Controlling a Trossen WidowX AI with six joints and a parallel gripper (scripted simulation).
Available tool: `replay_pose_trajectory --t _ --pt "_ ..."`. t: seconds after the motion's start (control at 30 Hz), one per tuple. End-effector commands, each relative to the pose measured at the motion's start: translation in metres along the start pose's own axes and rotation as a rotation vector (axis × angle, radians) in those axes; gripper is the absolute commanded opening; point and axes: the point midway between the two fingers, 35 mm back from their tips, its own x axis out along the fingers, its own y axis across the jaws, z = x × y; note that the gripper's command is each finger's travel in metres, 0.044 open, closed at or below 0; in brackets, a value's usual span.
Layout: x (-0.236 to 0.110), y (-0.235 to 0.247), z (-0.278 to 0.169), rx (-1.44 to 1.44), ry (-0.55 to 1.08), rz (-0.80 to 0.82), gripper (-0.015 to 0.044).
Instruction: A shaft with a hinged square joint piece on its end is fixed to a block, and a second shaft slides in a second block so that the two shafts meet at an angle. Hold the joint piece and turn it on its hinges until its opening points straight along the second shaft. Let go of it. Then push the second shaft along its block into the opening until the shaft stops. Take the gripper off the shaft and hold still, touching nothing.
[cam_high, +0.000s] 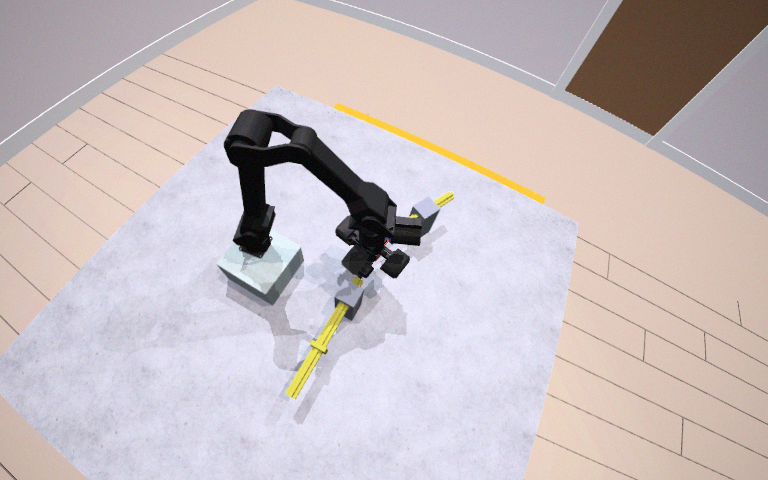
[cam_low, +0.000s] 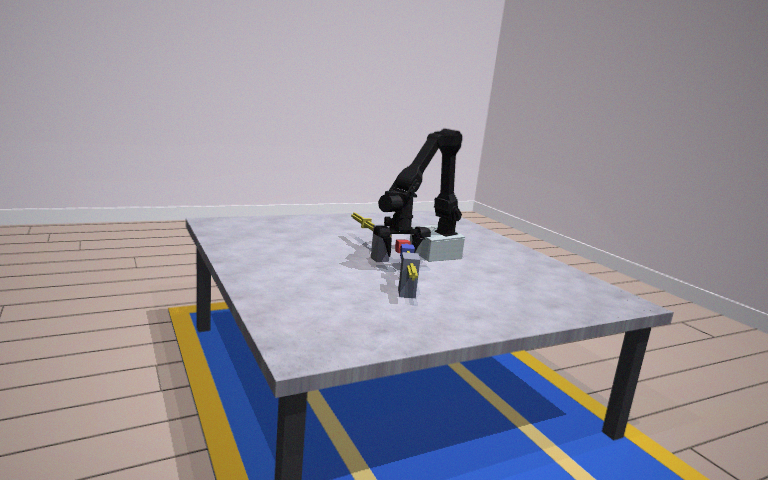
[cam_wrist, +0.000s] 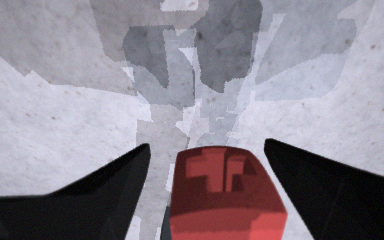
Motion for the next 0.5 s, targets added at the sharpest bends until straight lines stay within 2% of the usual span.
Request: replay_pose_trajectory --t 0.0,0.17,0.47 --pt "0.0037 -0.0015 0.002 0.004 -0.008 -0.006 0.0309" --pt "0.0037 -0.0015 0.002 0.004 -0.008 -0.006 0.0182" --pt "0.0037 -0.0015 0.002 0.004 -0.008 -0.006 0.0182"
